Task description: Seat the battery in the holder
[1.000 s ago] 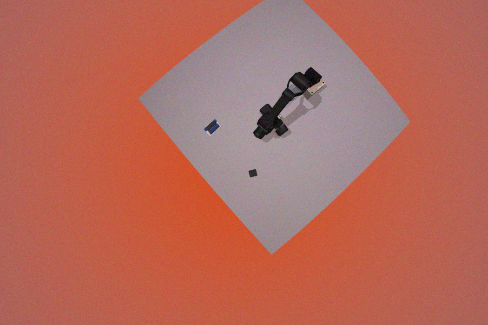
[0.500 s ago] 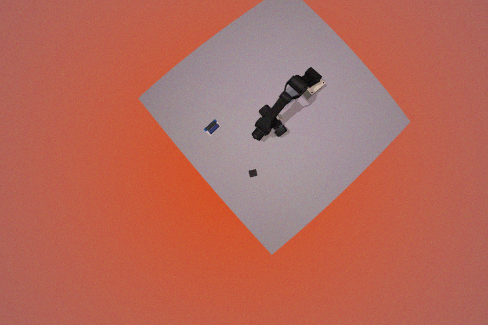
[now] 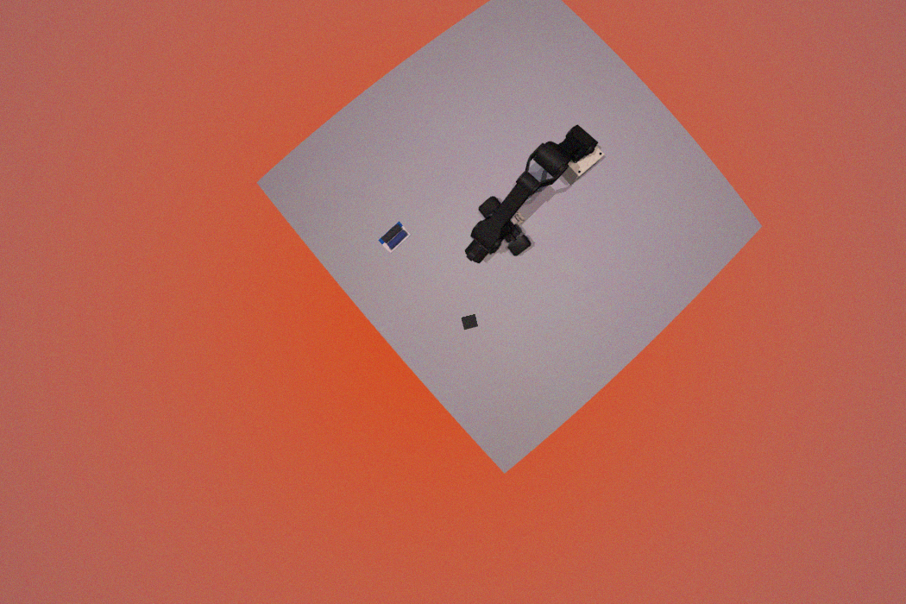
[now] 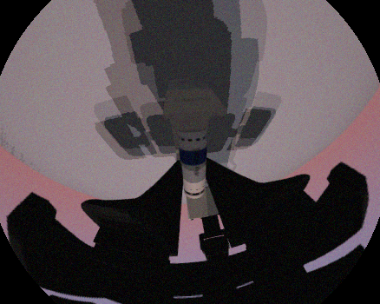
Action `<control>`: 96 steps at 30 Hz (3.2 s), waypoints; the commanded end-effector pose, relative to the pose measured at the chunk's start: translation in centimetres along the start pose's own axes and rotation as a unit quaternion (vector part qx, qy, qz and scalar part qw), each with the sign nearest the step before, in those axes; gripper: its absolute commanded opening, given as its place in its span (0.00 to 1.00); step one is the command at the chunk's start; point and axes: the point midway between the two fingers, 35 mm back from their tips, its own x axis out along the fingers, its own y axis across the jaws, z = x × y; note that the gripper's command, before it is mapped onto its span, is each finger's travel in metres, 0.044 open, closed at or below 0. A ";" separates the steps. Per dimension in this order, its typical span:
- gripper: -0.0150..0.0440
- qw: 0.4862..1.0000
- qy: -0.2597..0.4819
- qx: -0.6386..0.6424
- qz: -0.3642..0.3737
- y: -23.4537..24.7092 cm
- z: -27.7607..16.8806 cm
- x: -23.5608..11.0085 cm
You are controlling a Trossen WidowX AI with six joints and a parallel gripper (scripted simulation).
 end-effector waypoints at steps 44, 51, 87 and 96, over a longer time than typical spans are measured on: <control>0.38 0.998 -0.061 -0.002 -0.003 0.1 1.2 0.2; 0.38 0.997 -0.077 -0.002 -0.003 0.1 1.2 0.3; 0.38 0.987 -0.158 -0.001 -0.003 0.1 0.9 1.0; 0.38 0.984 -0.178 0.000 -0.002 0.1 0.8 1.2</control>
